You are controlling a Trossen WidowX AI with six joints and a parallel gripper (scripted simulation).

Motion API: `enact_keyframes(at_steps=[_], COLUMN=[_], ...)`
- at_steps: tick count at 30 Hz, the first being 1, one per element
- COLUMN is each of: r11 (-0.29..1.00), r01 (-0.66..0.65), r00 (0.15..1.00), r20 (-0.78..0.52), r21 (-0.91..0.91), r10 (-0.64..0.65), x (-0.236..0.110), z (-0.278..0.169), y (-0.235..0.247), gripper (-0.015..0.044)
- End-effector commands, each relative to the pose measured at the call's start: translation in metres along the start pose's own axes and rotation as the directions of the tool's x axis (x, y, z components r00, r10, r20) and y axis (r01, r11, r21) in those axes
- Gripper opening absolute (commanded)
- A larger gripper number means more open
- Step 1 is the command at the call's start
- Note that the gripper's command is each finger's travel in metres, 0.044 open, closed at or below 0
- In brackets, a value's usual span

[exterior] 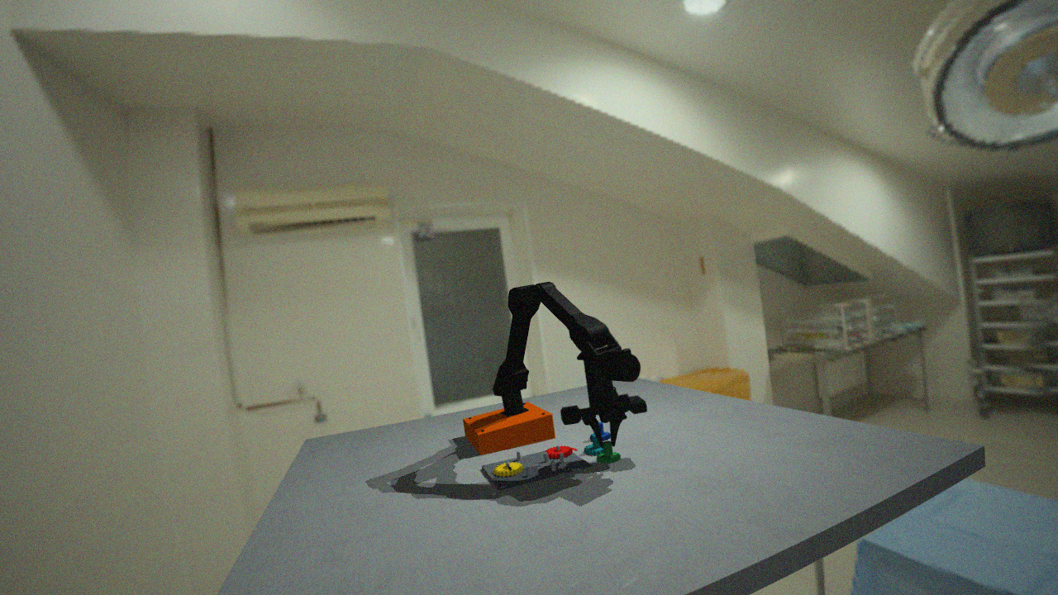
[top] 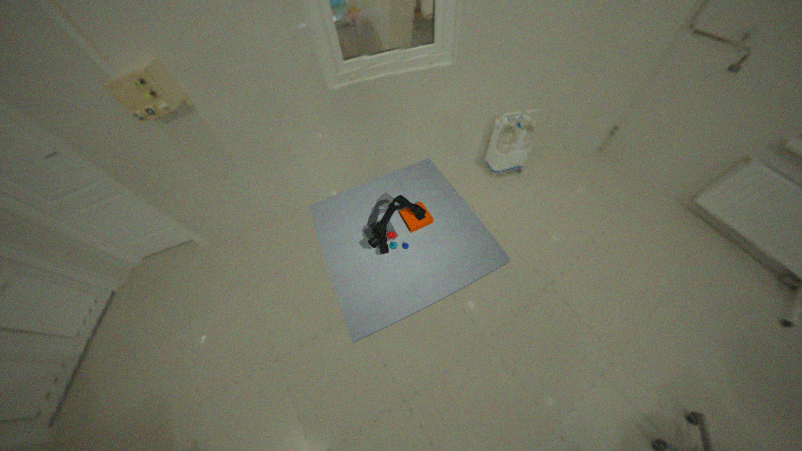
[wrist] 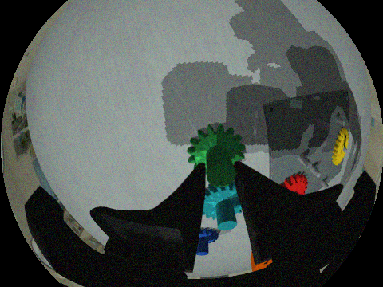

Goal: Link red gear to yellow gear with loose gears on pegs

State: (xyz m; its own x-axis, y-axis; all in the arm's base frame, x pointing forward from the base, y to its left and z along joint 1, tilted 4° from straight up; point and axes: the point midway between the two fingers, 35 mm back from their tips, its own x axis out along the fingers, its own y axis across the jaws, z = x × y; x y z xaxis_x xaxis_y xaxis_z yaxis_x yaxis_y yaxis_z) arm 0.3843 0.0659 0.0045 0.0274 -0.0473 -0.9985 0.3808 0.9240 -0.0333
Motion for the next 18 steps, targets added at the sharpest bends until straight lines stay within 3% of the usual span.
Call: enact_keyframes(at_steps=[1,9,18], r11=[1.0,1.0,1.0], r01=[0.006,0.006,0.006], r00=[1.0,1.0,1.0], r20=[-0.001,-0.001,-0.001], r21=[0.003,0.003,0.003], r10=[-0.006,-0.006,-0.006], x=[0.002,0.001,-0.019], z=[-0.001,-0.001,0.003], y=[-0.001,-0.001,0.001], gripper=[0.0072,0.0,0.0])
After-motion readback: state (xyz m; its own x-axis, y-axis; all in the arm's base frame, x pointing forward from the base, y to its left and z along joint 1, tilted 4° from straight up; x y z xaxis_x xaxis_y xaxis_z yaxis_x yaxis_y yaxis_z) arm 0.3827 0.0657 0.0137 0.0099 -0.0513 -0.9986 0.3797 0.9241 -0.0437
